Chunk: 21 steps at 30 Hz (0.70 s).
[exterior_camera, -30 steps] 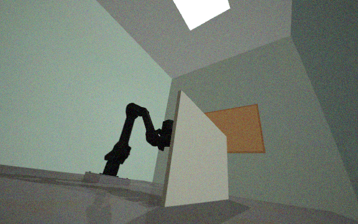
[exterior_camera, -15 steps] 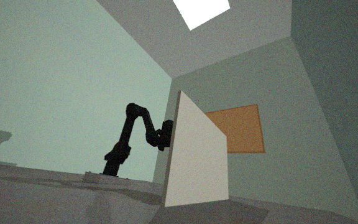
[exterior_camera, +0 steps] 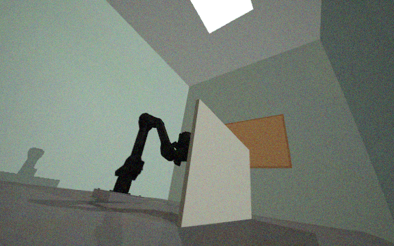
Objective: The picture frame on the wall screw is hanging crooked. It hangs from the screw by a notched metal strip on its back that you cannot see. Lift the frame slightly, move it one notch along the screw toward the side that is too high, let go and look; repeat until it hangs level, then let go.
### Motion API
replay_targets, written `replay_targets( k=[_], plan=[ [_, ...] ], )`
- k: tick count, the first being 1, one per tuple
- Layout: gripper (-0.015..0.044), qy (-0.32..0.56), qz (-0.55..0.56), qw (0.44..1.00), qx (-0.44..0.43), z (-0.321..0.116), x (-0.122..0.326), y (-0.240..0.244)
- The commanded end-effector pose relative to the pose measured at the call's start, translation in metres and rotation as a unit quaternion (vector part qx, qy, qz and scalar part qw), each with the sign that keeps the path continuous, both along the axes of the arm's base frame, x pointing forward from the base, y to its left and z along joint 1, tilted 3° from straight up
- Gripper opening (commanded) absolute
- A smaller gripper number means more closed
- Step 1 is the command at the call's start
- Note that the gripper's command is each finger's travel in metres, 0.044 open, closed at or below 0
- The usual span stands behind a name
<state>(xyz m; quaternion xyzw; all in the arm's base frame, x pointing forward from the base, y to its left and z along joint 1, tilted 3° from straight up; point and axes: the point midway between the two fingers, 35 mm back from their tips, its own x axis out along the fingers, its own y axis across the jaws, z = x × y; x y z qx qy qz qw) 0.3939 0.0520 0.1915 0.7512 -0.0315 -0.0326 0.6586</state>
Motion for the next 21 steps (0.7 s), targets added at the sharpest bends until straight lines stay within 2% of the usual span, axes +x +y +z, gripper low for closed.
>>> replay_targets(
  k=[1,14,21],
  plan=[
    [0.0,0.0,0.0,1.0,-0.014,0.0008,0.0,0.0002],
    [0.0,0.003,-0.001,0.999,-0.045,0.0017,-0.0001,0.0004],
    [0.0184,0.003,0.0,0.999,-0.037,0.0011,-0.0002,0.0002]
  ],
)
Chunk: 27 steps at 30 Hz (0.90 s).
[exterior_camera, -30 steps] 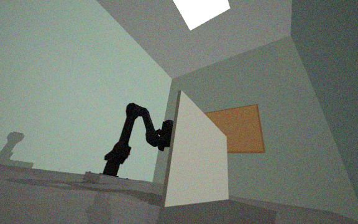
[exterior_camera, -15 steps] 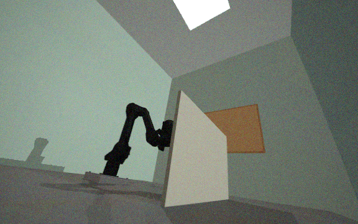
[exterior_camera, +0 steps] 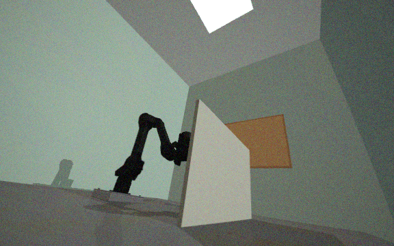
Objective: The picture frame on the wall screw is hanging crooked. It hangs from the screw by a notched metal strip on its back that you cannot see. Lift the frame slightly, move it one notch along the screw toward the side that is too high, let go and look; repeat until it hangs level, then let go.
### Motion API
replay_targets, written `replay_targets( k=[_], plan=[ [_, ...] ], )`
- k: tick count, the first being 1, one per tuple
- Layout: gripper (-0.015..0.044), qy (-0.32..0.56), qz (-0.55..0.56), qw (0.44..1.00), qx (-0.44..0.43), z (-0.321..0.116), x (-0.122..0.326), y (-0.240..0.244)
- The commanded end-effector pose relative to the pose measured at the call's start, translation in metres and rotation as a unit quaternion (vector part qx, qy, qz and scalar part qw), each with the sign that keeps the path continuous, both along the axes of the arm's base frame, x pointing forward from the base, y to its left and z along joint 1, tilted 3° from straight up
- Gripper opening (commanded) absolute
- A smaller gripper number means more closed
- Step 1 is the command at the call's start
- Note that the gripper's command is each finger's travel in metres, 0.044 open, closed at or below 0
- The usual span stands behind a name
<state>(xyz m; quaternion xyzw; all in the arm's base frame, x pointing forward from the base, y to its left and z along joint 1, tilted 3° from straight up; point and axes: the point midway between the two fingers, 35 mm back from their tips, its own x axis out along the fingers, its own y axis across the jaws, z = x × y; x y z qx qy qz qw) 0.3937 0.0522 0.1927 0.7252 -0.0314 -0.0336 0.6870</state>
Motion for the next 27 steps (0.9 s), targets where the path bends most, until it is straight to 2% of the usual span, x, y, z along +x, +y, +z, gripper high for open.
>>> replay_targets(
  k=[1,3,8,16,22,27],
  plan=[
    [0.021,0.0,0.0,1.0,0.002,0.0,0.0,0.0],
    [0.026,0.0,0.0,1.0,0.002,0.0,0.0,0.0],
    [0.026,-0.001,0.0,1.0,0.007,0.001,-0.008,0.002],
    [0.026,-0.01,-0.001,0.998,0.062,-0.007,-0.093,0.011],
    [0.026,-0.011,0.002,0.998,0.06,-0.003,-0.096,0.014],
    [0.026,-0.009,0.002,0.998,0.064,0.014,-0.125,0.022]
  ],
)
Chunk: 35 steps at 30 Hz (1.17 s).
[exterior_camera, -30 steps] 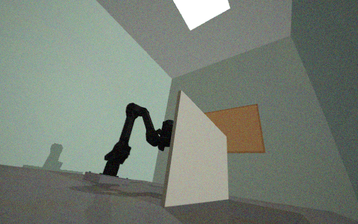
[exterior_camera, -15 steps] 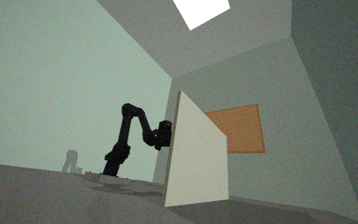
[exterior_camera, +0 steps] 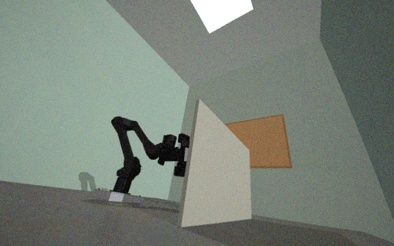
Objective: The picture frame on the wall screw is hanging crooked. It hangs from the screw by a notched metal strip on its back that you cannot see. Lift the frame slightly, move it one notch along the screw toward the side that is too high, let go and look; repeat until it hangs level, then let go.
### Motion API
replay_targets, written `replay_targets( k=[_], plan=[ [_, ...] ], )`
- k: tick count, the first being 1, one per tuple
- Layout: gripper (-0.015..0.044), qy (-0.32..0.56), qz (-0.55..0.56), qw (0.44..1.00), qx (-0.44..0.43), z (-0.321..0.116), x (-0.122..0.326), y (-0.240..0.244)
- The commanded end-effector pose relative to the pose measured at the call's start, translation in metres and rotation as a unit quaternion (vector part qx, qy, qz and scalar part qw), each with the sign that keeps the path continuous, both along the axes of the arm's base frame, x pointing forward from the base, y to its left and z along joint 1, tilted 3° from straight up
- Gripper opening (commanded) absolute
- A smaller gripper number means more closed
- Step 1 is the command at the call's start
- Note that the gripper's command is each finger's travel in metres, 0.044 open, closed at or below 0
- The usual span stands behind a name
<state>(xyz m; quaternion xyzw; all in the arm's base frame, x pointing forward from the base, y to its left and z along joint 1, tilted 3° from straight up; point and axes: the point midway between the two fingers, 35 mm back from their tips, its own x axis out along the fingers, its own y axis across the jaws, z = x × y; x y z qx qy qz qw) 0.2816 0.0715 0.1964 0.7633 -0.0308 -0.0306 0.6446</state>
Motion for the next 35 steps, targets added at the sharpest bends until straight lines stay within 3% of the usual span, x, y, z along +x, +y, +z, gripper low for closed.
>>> replay_targets(
  k=[1,10,35],
  plan=[
    [0.026,-0.005,0.0,1.0,0.008,0.014,-0.02,0.003],
    [0.026,-0.002,-0.004,1.0,0.011,0.028,-0.072,-0.009],
    [0.026,-0.002,-0.004,1.0,0.011,0.028,-0.072,-0.009]
  ],
)
